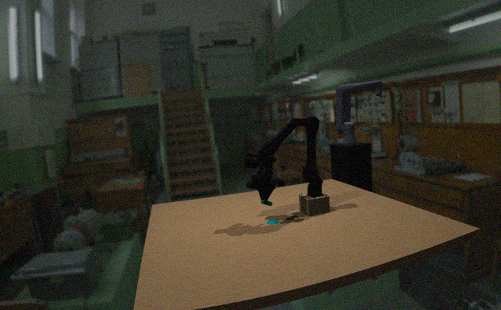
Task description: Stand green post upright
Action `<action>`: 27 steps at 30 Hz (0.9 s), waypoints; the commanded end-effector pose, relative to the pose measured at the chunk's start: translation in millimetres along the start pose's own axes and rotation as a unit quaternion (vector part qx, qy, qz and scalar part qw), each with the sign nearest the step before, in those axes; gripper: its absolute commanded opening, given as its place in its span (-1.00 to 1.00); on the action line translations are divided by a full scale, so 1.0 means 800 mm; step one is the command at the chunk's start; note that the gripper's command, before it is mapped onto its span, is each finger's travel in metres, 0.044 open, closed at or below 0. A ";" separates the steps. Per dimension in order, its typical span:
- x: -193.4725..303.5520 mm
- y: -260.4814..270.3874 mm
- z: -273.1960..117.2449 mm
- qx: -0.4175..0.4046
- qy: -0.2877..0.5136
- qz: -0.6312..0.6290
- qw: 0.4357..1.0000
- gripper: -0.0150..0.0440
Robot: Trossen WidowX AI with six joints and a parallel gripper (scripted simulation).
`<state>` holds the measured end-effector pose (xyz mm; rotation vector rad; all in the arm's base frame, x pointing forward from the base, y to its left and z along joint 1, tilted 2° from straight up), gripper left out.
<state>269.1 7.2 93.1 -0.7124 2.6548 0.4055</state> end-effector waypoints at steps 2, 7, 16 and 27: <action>0.002 -0.002 0.003 -0.006 -0.017 0.002 1.000 -0.42; 0.004 -0.005 0.005 -0.010 -0.035 0.006 0.999 -0.42; 0.007 -0.010 0.008 -0.017 -0.068 0.011 0.997 -0.42; 0.011 -0.015 0.010 -0.025 -0.108 0.015 0.994 -0.42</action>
Point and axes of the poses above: the point midway between the two fingers, 35 mm back from their tips, its own z axis out along the fingers, its own y axis across the jaws, x = y × z, the point moved 4 cm from there along -z, back along the fingers, and after that the axes turned 4 degrees about z, right-handed, at the moved point
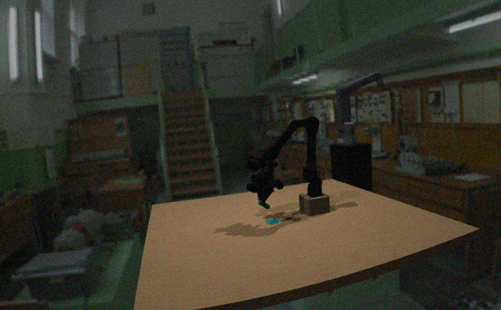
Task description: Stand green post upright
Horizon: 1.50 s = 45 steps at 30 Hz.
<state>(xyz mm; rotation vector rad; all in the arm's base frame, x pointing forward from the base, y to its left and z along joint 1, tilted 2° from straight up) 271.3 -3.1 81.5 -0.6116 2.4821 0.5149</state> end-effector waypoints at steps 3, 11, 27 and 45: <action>0.003 -0.002 0.001 -0.005 -0.021 0.000 1.000 -0.42; 0.007 -0.005 0.000 -0.010 -0.049 0.001 0.999 -0.42; 0.014 -0.010 -0.002 -0.019 -0.106 0.000 0.994 -0.42; 0.024 -0.013 -0.007 -0.027 -0.167 -0.007 0.986 -0.42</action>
Point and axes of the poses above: the point midway between the two fingers, 35 mm back from their tips, its own z axis out along the fingers, its own y axis across the jaws, x = y × z, the point moved 4 cm from there along -z, back along the fingers, and after that the axes turned 4 degrees about z, right-handed, at the moved point
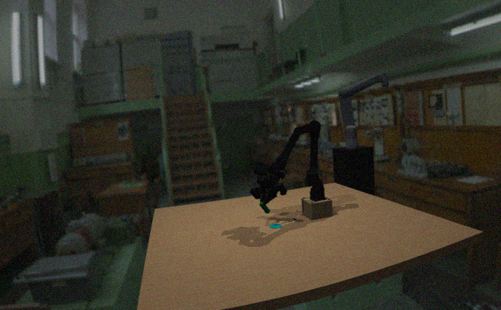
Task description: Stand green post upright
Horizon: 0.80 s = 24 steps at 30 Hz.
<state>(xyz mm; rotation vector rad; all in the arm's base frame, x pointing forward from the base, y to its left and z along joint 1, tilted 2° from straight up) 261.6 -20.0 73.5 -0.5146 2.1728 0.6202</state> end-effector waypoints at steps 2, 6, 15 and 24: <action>0.003 0.001 -0.002 -0.004 -0.016 -0.004 1.000 -0.42; 0.004 0.001 -0.005 -0.006 -0.029 -0.006 1.000 -0.42; 0.008 0.002 -0.010 -0.010 -0.059 -0.013 0.998 -0.42; 0.012 0.004 -0.016 -0.013 -0.087 -0.021 0.996 -0.42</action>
Point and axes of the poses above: the point midway between the two fingers, 35 mm back from their tips, its own z axis out along the fingers, its own y axis across the jaws, x = y × z, the point moved 4 cm from there along -z, back along the fingers, and after that the axes turned 4 degrees about z, right-handed, at the moved point
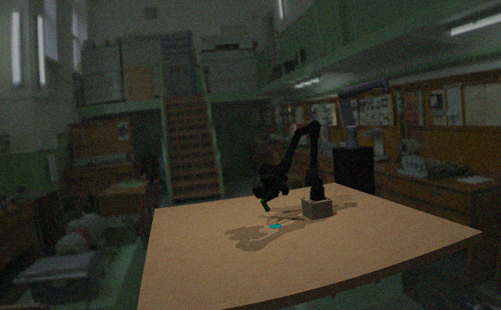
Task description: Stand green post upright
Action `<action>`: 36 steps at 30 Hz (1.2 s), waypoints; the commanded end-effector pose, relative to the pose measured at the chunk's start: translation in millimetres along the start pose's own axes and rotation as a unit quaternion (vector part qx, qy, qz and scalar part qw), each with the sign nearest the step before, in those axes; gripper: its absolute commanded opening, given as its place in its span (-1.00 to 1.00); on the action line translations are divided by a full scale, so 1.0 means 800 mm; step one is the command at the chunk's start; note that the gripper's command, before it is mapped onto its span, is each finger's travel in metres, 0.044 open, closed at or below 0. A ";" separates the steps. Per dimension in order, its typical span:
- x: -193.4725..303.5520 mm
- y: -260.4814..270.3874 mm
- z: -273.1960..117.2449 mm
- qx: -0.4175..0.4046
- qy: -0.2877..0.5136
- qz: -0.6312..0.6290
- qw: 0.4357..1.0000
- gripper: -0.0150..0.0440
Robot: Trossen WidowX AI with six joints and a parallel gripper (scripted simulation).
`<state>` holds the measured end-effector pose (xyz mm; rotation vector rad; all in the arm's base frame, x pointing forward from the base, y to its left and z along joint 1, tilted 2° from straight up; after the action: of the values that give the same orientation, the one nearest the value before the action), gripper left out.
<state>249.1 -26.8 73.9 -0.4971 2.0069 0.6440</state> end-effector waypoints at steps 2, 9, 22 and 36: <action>0.002 0.003 -0.003 -0.004 -0.015 -0.005 1.000 -0.42; 0.005 0.005 -0.009 -0.007 -0.037 -0.013 0.999 -0.42; 0.009 0.011 -0.019 -0.013 -0.075 -0.029 0.997 -0.42; 0.013 0.020 -0.031 -0.019 -0.114 -0.049 0.992 -0.42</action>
<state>221.7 -31.4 78.7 -0.5110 1.7674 0.6479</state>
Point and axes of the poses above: the point midway between the two fingers, 35 mm back from their tips, its own z axis out along the fingers, its own y axis across the jaws, x = y × z, the point moved 4 cm from there along -z, back along the fingers, and after that the axes turned 4 degrees about z, right-handed, at the moved point
